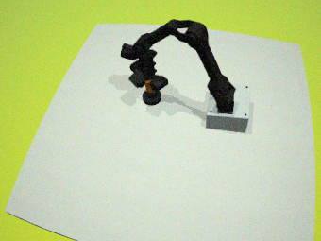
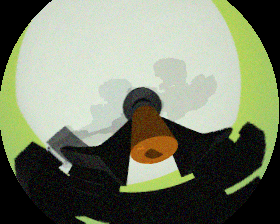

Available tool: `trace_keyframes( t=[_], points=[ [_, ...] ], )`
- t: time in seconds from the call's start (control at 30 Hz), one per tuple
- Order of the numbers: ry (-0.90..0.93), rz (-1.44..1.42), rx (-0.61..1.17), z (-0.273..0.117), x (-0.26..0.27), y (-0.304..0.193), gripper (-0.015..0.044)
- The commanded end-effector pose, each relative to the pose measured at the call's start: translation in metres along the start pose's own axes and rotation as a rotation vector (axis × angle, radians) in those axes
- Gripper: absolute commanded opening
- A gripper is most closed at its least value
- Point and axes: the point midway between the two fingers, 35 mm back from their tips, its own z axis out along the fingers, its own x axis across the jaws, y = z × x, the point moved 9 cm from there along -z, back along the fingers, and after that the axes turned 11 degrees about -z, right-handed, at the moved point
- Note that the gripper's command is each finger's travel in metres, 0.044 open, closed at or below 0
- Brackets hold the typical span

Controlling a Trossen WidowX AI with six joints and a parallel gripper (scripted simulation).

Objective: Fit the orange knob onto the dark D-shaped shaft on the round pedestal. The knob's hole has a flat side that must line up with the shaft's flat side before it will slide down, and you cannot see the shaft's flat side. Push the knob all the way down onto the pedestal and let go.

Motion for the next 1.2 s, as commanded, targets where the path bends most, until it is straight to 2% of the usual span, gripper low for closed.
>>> trace_keyframes(
  t=[0.0,0.27,0.5,1.17],
  points=[
    [0.002,-0.003,-0.001,0.0008,0.0003,0.0000,0.0000],
    [0.002,-0.012,-0.001,-0.0049,-0.0006,0.0001,0.0000],
    [0.002,-0.213,-0.001,-0.0023,-0.0026,0.0003,0.0000],
    [0.002,-0.213,-0.001,0.0002,0.0002,0.0002,0.0000]
  ],
)
